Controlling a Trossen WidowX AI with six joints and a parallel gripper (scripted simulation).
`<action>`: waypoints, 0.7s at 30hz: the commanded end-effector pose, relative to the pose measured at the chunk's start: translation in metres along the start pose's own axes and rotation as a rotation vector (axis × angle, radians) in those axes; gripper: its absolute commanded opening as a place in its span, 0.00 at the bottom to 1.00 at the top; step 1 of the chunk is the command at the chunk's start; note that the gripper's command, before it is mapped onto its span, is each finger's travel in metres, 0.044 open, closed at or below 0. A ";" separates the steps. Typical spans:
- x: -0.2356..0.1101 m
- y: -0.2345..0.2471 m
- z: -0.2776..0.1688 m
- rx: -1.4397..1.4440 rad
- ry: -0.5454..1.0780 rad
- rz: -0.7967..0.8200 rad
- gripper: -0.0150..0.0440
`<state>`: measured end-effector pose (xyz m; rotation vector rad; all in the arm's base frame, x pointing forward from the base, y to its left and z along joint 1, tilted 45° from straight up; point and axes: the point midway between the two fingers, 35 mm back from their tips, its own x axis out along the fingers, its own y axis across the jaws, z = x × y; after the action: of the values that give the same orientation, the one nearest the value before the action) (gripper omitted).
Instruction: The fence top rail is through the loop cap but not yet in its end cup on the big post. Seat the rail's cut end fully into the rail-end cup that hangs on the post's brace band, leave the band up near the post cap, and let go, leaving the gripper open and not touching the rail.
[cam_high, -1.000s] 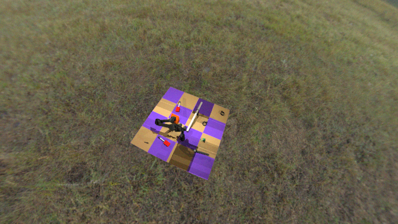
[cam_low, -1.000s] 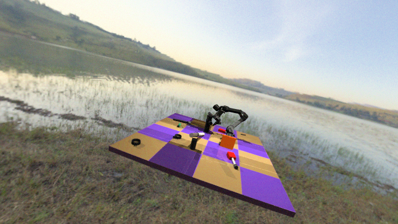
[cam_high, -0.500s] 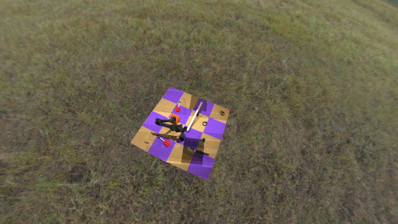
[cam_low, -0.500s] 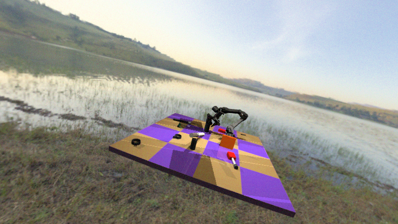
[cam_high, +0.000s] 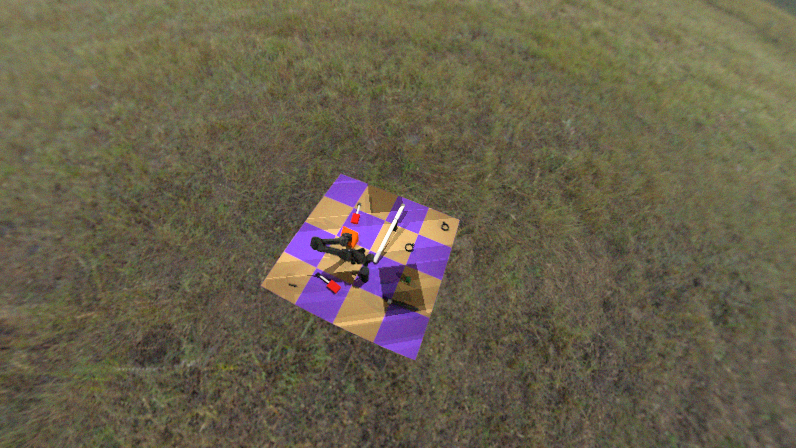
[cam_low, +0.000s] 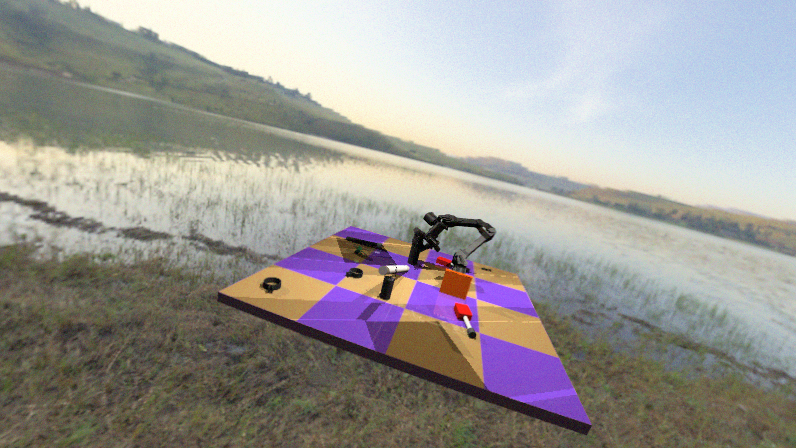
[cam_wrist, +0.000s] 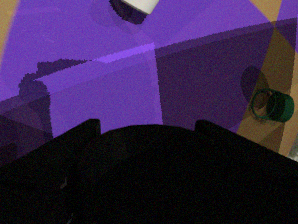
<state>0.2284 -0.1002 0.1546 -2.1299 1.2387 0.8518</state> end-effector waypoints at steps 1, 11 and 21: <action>0.002 -0.003 0.001 0.032 0.014 -0.002 0.25; 0.006 -0.010 0.000 0.104 0.055 -0.002 0.25; 0.010 -0.017 -0.001 0.187 0.102 -0.002 0.25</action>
<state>0.2451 -0.0994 0.1512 -2.0575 1.3062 0.6371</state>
